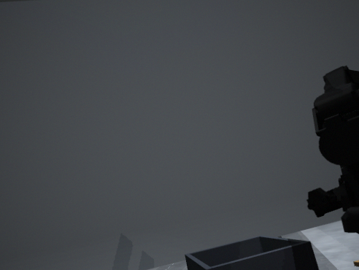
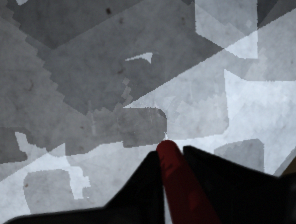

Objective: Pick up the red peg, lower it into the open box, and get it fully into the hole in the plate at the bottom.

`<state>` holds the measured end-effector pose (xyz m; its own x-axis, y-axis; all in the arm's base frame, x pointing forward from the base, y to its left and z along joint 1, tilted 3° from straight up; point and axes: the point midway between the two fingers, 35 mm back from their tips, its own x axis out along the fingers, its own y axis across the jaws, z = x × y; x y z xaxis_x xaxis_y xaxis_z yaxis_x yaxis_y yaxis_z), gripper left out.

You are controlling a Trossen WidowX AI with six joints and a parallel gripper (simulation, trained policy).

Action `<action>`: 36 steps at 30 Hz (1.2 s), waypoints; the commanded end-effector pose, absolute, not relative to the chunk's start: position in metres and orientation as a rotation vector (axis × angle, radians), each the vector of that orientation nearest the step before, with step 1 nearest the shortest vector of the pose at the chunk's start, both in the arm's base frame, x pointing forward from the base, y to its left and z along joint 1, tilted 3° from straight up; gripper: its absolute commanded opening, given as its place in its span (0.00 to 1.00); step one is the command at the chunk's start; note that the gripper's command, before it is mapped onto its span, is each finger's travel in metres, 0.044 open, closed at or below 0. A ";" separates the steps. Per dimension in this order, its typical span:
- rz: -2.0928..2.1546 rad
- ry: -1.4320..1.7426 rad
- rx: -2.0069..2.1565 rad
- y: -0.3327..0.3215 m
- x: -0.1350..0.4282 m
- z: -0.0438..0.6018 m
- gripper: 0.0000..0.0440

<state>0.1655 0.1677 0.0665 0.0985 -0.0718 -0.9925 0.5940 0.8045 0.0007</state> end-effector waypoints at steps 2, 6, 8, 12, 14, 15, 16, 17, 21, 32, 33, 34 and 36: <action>-0.507 1.358 0.472 0.165 0.173 0.089 0.00; -0.507 1.323 0.500 0.164 0.181 0.108 0.00; -0.513 1.304 0.517 0.162 0.186 0.117 0.00; -0.536 1.266 0.553 0.156 0.196 0.131 0.00; -0.552 1.247 0.573 0.152 0.202 0.136 0.00; -0.560 1.236 0.583 0.150 0.206 0.138 0.00; -0.568 1.225 0.593 0.148 0.210 0.140 0.00; -0.576 1.214 0.603 0.146 0.214 0.142 0.00; -0.608 1.171 0.638 0.136 0.230 0.149 0.00; -0.686 1.079 0.696 0.101 0.274 0.156 0.00; -0.692 1.073 0.698 0.097 0.278 0.156 0.00; -0.698 1.067 0.699 0.093 0.282 0.155 0.00; -0.707 1.059 0.701 0.086 0.289 0.154 0.00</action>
